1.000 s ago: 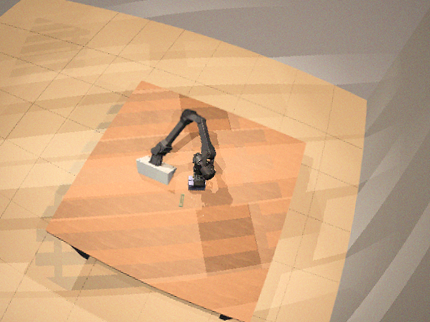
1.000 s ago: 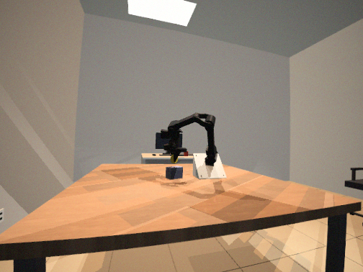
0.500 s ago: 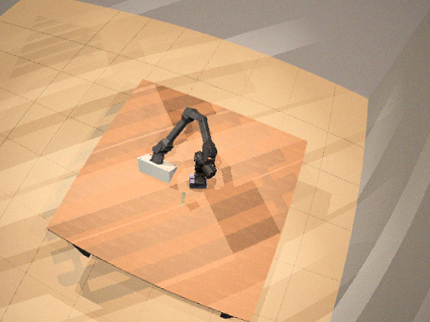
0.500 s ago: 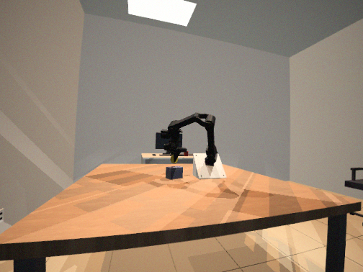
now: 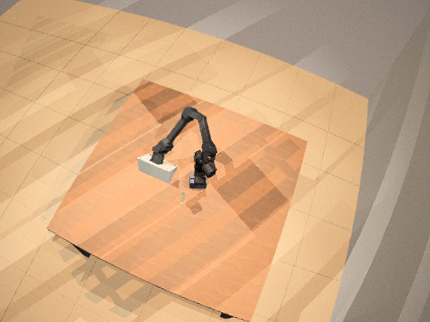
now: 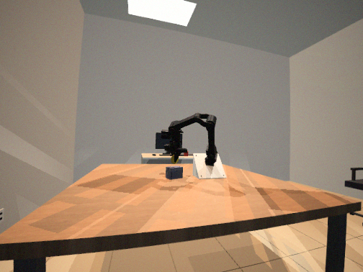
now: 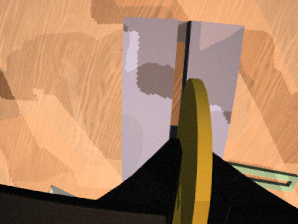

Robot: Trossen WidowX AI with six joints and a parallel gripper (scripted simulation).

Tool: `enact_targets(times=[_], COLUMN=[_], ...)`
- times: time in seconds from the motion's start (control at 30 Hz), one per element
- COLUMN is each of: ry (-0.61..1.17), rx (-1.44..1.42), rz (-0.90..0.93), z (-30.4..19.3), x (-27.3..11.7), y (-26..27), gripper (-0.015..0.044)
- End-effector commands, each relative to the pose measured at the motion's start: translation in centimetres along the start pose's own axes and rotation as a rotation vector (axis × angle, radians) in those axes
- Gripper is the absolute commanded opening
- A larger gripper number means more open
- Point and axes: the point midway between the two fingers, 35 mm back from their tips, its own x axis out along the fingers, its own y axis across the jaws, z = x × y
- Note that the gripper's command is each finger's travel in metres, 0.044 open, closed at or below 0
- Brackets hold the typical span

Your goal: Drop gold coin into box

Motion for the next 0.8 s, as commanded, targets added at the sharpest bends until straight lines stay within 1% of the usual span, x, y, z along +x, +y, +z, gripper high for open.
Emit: enact_targets(times=[0.0, 0.77], ry=[0.000, 0.000], rx=[-0.003, 0.005], rz=[-0.001, 0.000], z=[0.05, -0.09], x=[-0.04, 0.69], y=[-0.05, 0.15], gripper=[0.0000, 0.0000])
